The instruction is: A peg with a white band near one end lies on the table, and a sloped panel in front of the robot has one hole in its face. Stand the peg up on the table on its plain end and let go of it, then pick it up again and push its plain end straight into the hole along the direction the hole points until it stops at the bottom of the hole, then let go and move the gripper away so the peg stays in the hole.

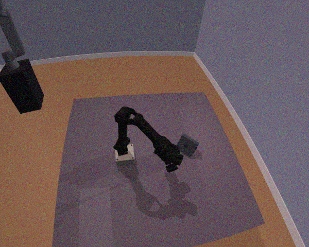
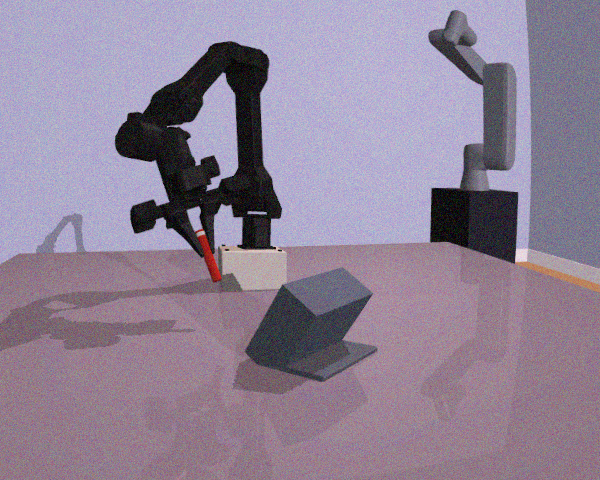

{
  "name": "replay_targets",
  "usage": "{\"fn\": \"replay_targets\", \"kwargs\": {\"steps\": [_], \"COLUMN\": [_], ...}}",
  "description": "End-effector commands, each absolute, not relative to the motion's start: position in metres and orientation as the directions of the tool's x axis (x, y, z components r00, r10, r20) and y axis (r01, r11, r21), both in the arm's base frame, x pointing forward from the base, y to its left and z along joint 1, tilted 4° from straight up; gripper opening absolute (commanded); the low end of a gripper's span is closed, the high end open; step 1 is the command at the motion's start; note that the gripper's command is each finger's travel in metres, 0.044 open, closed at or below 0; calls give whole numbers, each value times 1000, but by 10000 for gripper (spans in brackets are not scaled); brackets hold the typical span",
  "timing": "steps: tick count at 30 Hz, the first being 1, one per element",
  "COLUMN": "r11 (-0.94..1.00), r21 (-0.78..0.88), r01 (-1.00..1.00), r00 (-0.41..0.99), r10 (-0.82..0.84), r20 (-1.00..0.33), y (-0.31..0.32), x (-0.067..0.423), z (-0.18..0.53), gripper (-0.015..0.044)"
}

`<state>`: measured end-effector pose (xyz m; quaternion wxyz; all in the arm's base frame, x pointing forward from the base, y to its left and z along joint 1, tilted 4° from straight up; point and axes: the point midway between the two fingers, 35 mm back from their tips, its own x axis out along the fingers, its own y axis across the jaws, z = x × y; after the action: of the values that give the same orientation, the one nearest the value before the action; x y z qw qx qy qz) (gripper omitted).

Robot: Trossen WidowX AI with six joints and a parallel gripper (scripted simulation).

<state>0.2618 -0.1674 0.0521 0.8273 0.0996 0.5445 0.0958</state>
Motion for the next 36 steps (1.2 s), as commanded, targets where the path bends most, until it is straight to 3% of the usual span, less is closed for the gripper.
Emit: {"fn": "replay_targets", "kwargs": {"steps": [1, 36], "r11": [954, 847], "r21": [298, 531], "r01": [-37, -26], "r00": [422, 628], "r10": [286, 427], "r20": [-861, -650], "y": [-167, -161], "x": [269, 314], "z": [52, 56], "gripper": [0, 0]}}
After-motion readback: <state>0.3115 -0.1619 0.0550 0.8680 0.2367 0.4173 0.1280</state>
